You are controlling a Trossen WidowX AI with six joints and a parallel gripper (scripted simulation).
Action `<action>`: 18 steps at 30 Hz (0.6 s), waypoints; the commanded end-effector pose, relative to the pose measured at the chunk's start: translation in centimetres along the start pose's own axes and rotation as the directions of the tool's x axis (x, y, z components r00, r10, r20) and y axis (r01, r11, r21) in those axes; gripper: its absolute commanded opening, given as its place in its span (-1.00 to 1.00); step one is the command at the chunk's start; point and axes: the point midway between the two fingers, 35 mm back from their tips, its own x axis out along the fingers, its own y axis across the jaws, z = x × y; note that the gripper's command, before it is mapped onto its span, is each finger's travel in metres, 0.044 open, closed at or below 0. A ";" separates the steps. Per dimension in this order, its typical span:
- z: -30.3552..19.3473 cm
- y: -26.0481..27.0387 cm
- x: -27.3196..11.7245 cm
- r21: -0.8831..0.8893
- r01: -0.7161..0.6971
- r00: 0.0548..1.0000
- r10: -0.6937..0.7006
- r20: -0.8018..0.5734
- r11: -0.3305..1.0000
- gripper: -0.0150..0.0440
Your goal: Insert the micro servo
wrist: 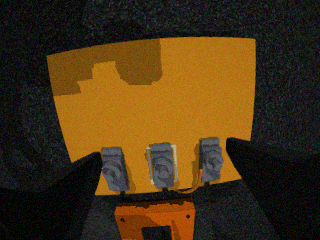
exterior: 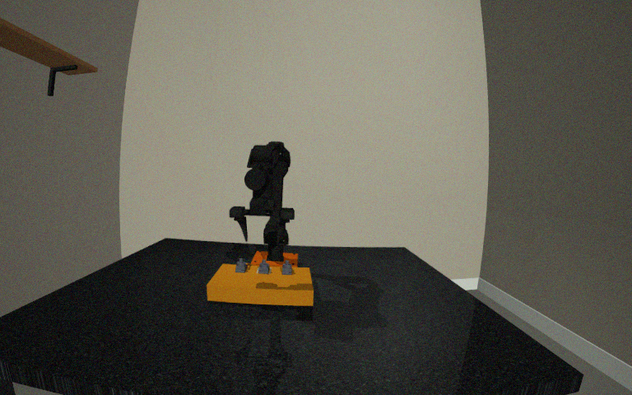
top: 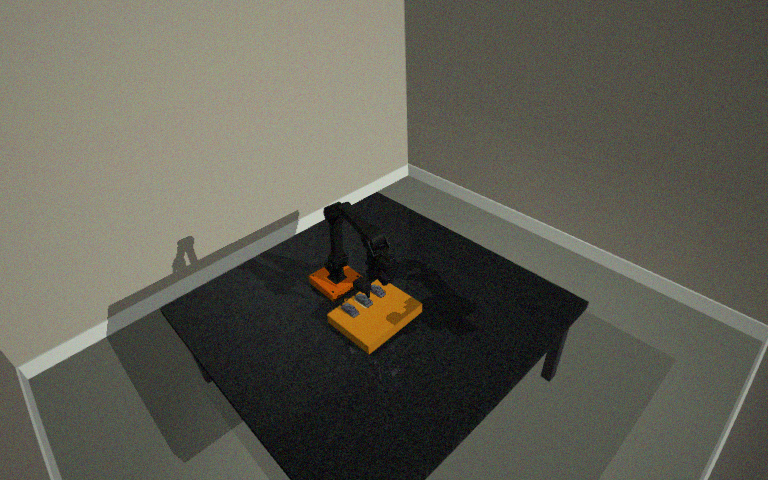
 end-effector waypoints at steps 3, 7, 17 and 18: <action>-0.5 0.0 -3.8 0.000 0.002 1.000 -0.002 0.013 1.000 1.00; -0.6 0.0 -3.9 0.000 0.002 1.000 -0.002 0.013 1.000 1.00; -0.6 0.0 -3.9 0.000 0.002 1.000 -0.002 0.013 1.000 1.00; -0.6 0.0 -3.9 0.000 0.002 1.000 -0.002 0.013 1.000 1.00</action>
